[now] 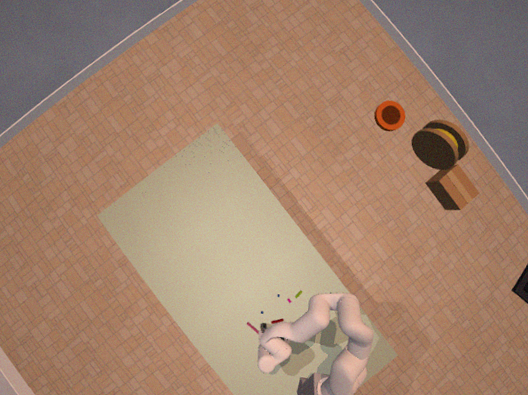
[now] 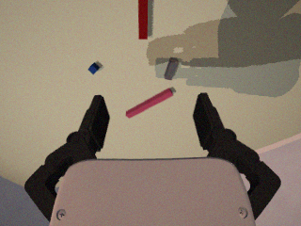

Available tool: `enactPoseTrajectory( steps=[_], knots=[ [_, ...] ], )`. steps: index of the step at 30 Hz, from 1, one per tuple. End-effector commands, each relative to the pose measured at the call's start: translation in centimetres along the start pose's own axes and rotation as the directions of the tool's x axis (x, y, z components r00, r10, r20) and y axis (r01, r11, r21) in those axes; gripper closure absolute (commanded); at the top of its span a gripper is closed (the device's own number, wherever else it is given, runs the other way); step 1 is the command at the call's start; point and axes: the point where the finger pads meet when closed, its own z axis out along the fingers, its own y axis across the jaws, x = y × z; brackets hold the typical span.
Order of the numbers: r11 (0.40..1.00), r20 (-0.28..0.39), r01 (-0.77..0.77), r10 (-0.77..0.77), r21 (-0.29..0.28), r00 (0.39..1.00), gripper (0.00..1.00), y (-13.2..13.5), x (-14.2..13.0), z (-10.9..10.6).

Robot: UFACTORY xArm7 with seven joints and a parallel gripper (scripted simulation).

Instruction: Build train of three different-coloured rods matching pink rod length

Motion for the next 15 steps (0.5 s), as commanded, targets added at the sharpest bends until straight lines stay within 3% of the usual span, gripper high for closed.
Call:
enactPoseTrajectory(
  steps=[1, 10, 11, 15],
  knots=[
    [0.986, 0.009, -0.165, 0.164, 0.023, 0.986, 0.0, 1.9, -0.1, 0.3],
    [0.969, 0.014, -0.248, 0.248, 0.023, 0.969, 0.0, 3.0, -0.1, 0.5],
    [0.969, 0.014, -0.248, 0.248, 0.023, 0.969, 0.76, 3.0, -0.1, 0.5],
    [0.969, 0.014, -0.248, 0.248, 0.023, 0.969, 0.76, 3.0, -0.1, 0.5]
  ],
)
